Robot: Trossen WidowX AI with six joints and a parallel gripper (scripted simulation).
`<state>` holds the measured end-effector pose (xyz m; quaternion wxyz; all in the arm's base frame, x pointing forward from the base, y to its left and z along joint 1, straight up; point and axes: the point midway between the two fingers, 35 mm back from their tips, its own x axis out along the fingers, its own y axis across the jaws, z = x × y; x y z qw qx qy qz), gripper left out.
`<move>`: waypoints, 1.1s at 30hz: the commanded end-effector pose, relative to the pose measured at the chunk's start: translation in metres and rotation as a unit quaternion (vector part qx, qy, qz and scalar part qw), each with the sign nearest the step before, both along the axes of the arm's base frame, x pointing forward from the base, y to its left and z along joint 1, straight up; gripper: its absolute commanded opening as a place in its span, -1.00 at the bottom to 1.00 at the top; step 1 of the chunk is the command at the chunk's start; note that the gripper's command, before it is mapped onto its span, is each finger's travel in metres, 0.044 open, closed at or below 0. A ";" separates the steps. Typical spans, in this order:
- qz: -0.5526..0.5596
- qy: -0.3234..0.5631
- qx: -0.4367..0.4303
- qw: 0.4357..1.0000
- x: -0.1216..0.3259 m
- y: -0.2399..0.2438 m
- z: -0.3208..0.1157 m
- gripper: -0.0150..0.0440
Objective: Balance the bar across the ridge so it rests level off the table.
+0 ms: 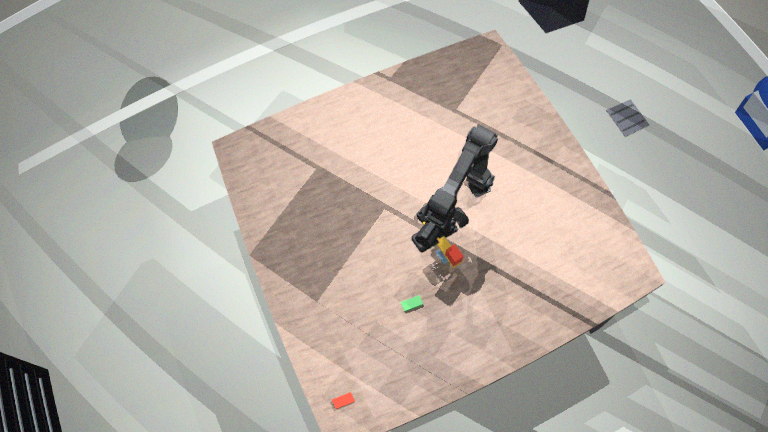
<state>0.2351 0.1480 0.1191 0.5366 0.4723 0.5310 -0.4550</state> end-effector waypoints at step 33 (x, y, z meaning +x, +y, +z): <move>-0.001 0.001 0.000 1.000 0.000 0.000 -0.004 -0.49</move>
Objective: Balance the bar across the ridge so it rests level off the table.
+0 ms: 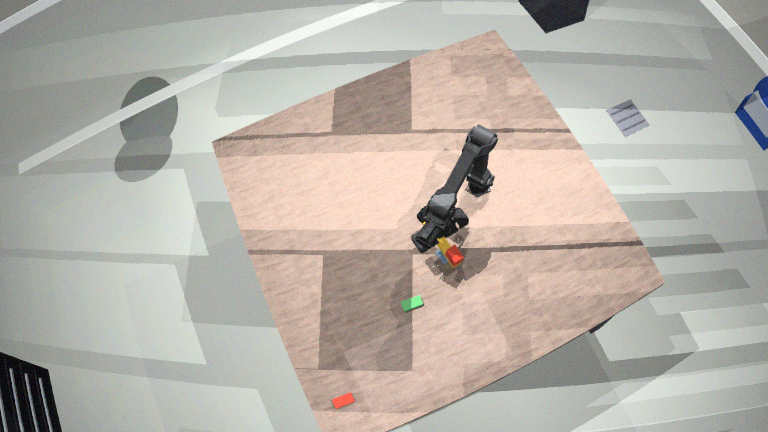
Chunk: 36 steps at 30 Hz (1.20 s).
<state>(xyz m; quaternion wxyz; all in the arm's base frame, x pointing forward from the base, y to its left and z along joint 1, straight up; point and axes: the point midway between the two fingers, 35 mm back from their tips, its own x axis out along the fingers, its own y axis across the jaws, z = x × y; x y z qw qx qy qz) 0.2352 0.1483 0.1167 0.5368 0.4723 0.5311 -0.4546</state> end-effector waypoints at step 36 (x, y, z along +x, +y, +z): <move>-0.002 0.001 0.000 1.000 -0.001 0.000 -0.005 -0.49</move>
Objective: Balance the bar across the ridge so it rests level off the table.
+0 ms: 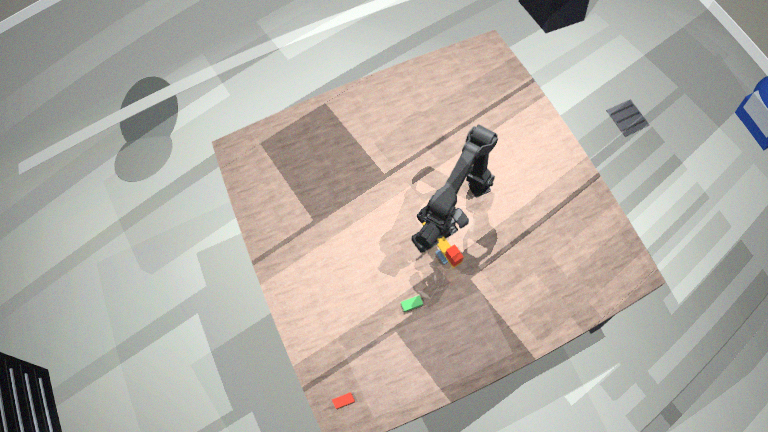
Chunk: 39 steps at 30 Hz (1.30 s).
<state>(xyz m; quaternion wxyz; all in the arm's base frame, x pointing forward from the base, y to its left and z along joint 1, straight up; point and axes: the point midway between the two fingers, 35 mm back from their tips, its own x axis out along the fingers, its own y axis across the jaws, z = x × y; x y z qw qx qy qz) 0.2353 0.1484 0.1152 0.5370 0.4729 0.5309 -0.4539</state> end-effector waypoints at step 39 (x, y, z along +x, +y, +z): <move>-0.002 0.002 -0.001 1.000 -0.001 -0.001 -0.006 -0.49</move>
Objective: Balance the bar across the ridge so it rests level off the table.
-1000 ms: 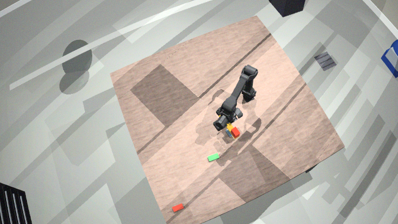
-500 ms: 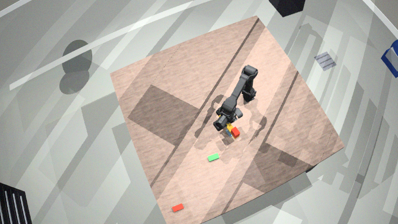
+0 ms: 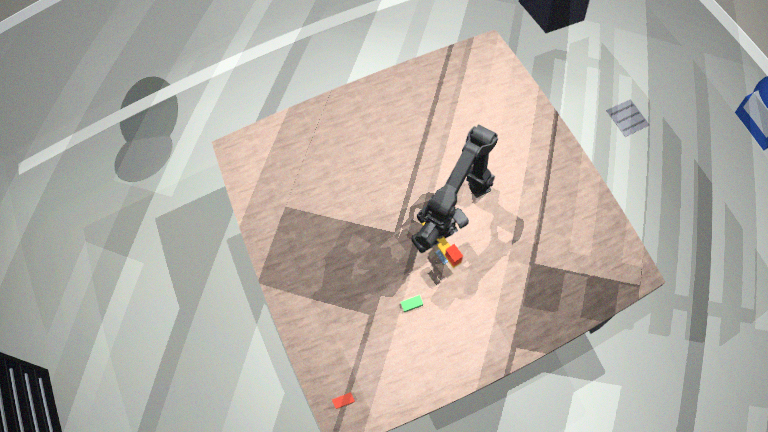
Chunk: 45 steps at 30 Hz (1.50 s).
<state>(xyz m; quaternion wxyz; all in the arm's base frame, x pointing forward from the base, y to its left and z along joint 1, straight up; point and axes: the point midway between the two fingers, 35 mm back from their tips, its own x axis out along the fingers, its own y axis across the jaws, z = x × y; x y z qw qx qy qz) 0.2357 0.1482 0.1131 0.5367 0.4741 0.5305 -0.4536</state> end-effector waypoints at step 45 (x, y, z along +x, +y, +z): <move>-0.001 0.003 -0.002 1.000 -0.001 -0.002 -0.001 -0.49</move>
